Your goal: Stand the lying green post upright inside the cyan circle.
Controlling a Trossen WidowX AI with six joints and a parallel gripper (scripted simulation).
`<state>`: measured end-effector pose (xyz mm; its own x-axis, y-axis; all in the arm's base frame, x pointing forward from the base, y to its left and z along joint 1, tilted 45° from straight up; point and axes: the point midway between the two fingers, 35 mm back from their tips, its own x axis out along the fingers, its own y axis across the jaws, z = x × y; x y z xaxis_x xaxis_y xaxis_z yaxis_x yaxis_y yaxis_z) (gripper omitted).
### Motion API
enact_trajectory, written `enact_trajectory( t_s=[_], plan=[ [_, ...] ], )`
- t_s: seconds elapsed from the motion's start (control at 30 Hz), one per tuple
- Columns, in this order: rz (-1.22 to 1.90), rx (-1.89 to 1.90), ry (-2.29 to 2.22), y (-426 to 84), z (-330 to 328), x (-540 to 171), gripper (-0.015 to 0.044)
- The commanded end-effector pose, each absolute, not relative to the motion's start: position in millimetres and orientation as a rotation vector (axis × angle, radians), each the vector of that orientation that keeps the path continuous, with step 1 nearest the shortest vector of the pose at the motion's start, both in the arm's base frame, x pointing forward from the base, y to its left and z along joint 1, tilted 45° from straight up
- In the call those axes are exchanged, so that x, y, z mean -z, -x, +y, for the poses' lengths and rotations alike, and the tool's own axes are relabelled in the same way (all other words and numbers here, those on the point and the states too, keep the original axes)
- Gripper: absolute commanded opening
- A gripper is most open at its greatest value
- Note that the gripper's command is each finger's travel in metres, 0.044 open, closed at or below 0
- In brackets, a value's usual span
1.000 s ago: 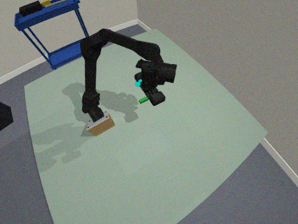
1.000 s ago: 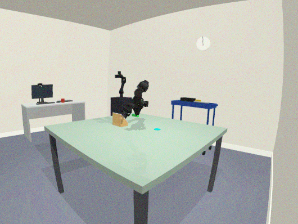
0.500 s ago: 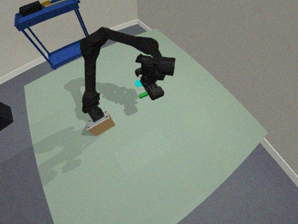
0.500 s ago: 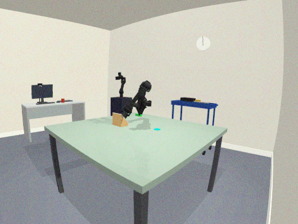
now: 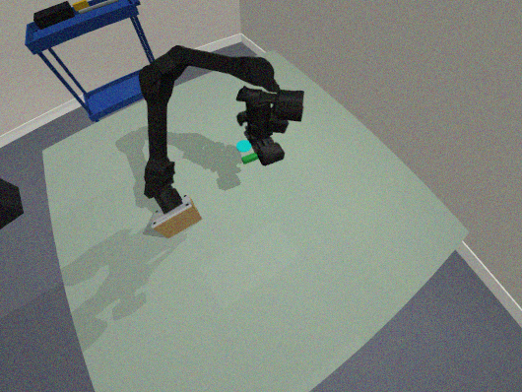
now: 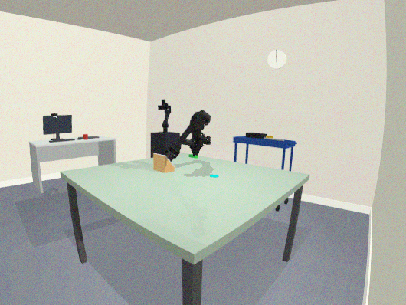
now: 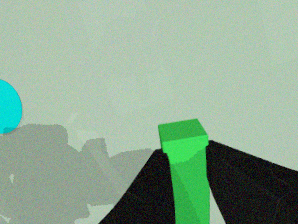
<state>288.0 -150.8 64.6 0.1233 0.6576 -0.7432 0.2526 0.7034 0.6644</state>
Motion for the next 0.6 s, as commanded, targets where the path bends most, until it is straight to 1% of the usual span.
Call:
enact_trajectory(
  t_s=[0.0, 0.57],
  plan=[
    [1.457, -0.339, -0.807, -293.0, -146.6, -70.5, 0.0022],
    [1.467, -0.307, -0.852, -306.2, -127.8, -92.6, 0.0022]
  ],
)
